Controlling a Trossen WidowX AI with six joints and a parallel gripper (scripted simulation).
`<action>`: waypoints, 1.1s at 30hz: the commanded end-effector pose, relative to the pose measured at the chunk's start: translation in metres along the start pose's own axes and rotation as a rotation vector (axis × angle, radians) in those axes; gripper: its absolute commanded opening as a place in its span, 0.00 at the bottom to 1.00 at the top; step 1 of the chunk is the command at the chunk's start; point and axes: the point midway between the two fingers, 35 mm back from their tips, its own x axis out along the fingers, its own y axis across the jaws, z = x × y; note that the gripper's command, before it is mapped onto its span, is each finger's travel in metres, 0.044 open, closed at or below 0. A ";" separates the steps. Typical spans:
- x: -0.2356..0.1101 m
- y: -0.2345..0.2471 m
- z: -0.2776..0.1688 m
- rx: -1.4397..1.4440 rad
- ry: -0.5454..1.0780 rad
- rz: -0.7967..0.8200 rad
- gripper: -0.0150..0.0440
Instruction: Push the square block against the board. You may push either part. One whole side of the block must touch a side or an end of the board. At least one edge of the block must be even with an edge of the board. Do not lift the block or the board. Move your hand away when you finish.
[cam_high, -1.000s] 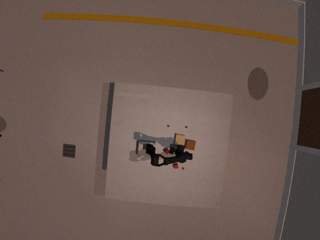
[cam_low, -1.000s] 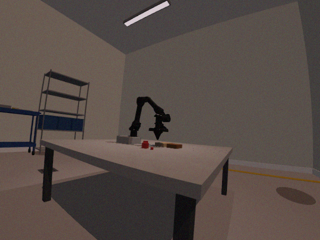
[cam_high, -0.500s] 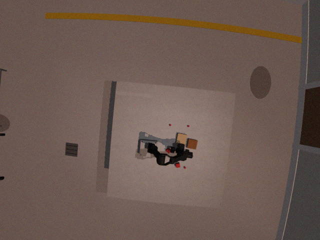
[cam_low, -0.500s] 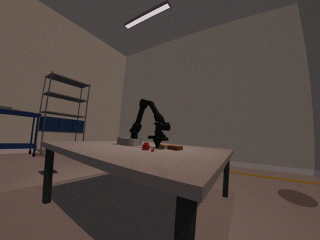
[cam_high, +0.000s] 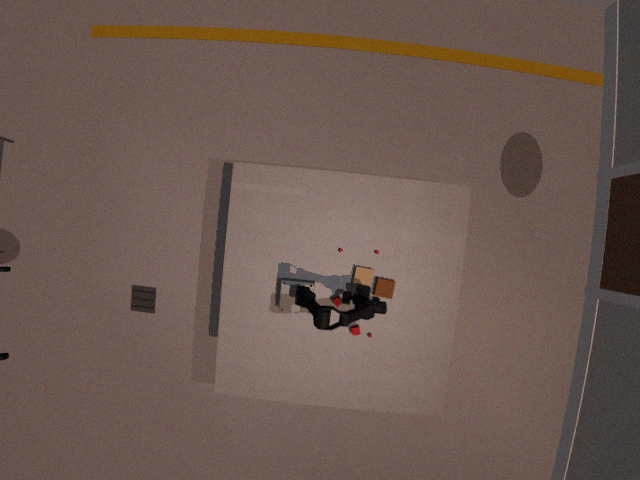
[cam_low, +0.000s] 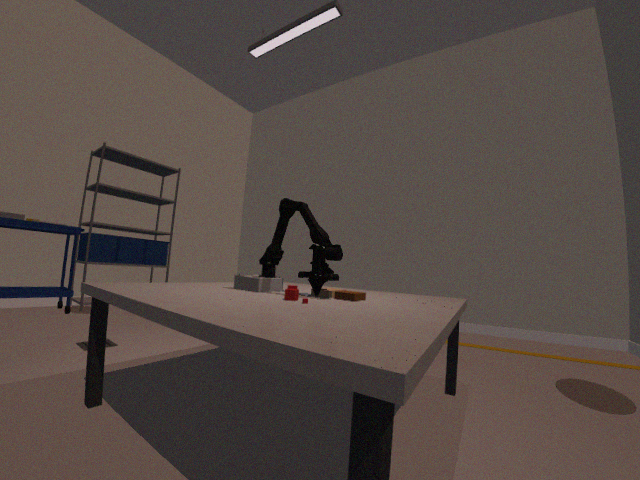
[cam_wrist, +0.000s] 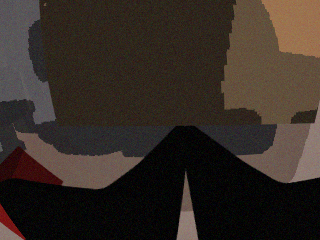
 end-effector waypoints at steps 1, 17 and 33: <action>-0.001 -0.002 0.004 0.002 -0.002 -0.005 0.25; -0.001 -0.002 0.019 0.002 -0.003 -0.005 0.25; -0.001 -0.002 -0.006 0.002 -0.002 -0.005 0.25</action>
